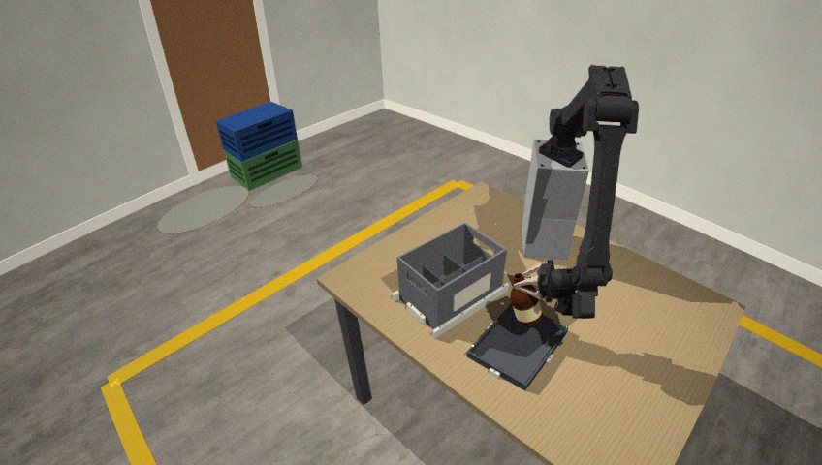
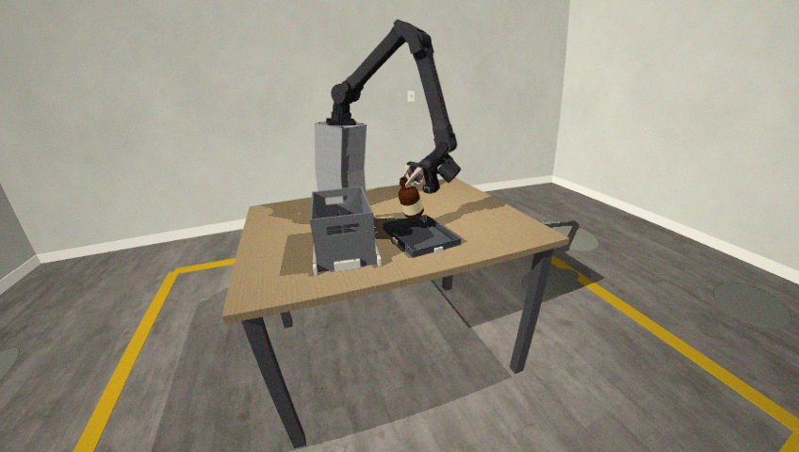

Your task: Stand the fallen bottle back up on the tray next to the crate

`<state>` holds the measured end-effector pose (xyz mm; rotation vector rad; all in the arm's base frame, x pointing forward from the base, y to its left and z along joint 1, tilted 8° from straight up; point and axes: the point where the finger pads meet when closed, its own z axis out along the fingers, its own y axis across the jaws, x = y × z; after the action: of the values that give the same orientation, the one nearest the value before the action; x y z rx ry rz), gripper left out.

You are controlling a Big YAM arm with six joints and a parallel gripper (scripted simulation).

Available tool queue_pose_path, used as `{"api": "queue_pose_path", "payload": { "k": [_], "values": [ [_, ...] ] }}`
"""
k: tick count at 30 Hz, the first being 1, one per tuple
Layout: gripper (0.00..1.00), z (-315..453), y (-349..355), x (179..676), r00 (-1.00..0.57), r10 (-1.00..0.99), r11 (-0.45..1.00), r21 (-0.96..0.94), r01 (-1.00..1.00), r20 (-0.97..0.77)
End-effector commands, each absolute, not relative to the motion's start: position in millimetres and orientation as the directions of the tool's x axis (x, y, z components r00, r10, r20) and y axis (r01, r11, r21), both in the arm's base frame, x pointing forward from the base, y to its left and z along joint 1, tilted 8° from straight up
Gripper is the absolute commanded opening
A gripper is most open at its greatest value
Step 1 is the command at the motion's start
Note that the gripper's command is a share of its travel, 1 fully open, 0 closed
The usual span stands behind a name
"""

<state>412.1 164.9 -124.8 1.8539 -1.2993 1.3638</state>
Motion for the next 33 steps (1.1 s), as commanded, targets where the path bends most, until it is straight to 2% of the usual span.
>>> {"api": "queue_pose_path", "payload": {
  "k": [1,33],
  "values": [
    [0.00,-110,175,419,0.023,-0.408,-0.430,-0.170,-0.887,0.913],
    [0.00,-127,174,419,0.028,-0.404,-0.431,-0.162,-0.888,0.915]
  ]
}}
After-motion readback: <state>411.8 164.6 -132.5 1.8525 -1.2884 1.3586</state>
